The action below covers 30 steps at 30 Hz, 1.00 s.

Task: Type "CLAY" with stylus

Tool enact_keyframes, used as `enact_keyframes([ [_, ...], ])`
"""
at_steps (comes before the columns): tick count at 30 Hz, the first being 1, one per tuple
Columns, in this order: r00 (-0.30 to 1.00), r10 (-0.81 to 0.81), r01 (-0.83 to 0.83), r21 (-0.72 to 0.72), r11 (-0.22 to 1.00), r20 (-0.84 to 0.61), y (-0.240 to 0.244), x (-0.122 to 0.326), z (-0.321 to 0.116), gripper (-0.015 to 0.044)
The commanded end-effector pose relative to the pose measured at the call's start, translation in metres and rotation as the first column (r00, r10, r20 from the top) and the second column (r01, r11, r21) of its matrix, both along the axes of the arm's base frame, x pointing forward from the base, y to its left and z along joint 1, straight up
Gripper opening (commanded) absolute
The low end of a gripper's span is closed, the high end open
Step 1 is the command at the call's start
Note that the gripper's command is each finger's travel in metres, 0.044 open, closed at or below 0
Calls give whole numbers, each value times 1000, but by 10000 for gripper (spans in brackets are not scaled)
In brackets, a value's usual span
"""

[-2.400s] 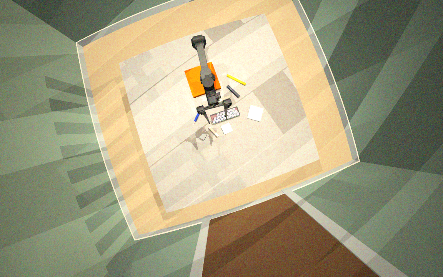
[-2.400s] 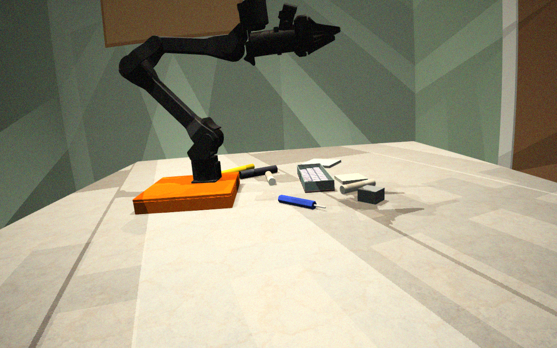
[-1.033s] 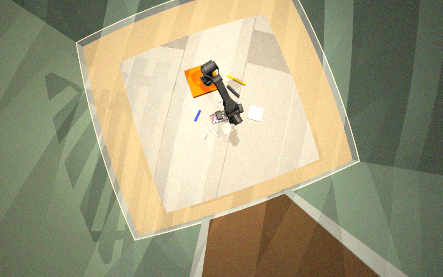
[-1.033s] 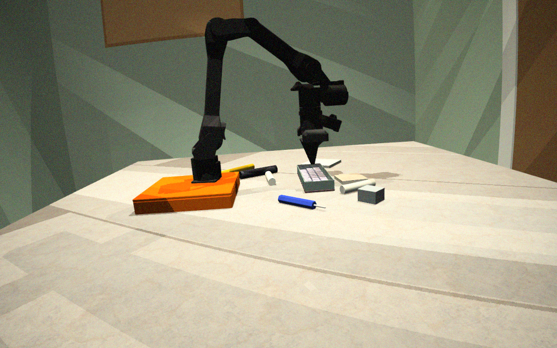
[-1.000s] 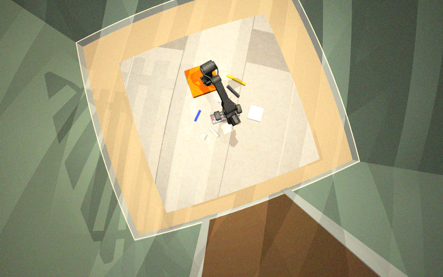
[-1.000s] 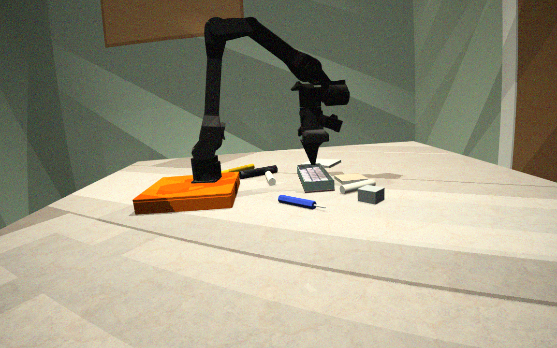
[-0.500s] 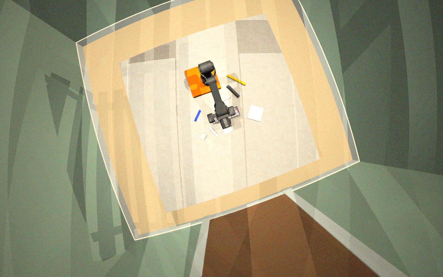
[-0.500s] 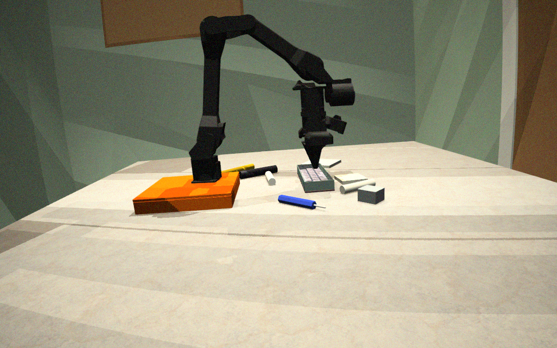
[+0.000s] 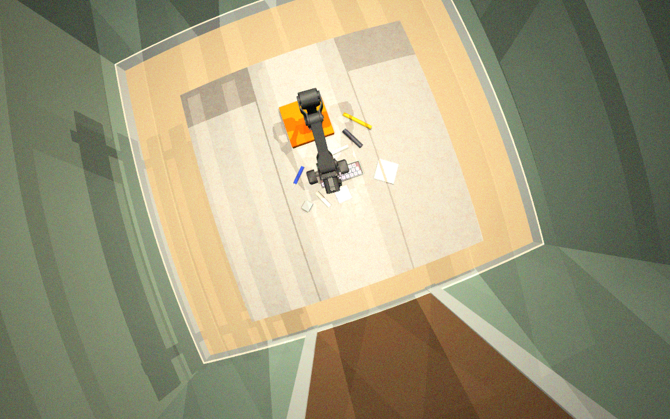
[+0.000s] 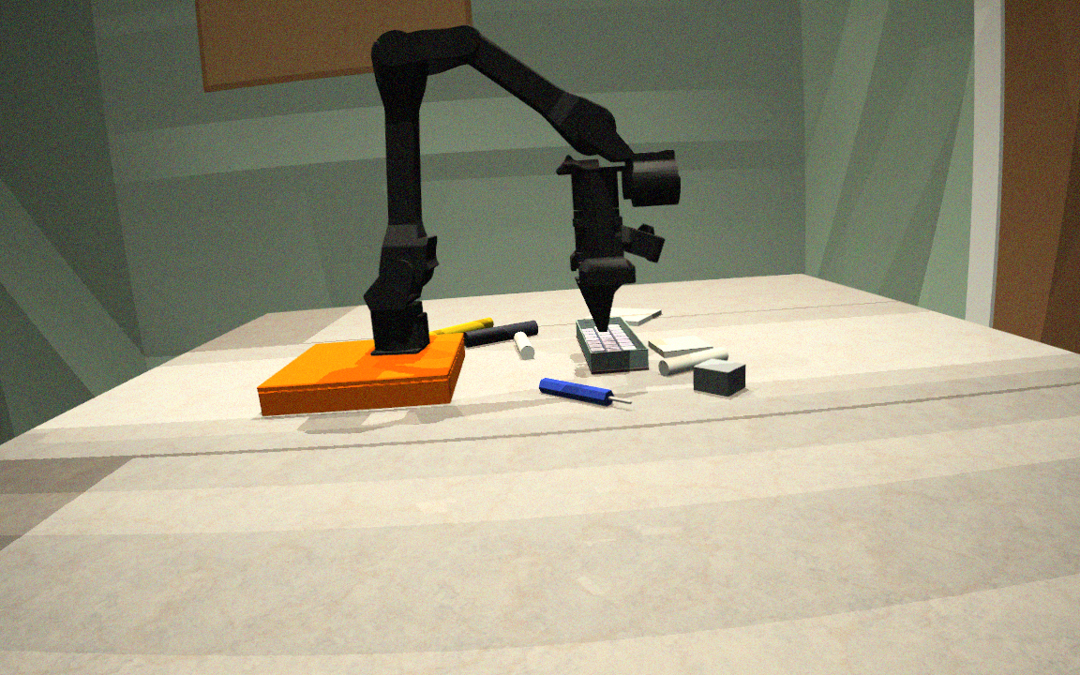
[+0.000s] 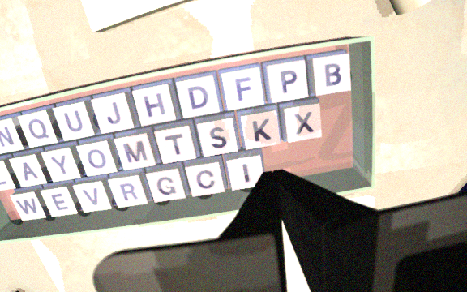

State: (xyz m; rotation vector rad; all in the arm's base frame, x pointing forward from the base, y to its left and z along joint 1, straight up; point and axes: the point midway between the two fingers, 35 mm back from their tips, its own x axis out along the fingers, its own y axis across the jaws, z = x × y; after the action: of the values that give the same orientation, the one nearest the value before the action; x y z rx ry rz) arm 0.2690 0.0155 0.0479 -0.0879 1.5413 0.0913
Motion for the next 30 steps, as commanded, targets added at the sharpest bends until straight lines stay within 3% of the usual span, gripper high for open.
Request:
enact_keyframes([
  [1, 1000, 5, -5, 2, 1000, -5, 14, -21, -1, 0],
  [11, 1000, 5, -5, 2, 1000, -5, 15, -21, -1, 0],
  [19, 1000, 5, -5, 9, 1000, -6, 94, -30, -1, 0],
  [30, 1000, 5, -5, 9, 1000, -6, 96, -31, 2, 0],
])
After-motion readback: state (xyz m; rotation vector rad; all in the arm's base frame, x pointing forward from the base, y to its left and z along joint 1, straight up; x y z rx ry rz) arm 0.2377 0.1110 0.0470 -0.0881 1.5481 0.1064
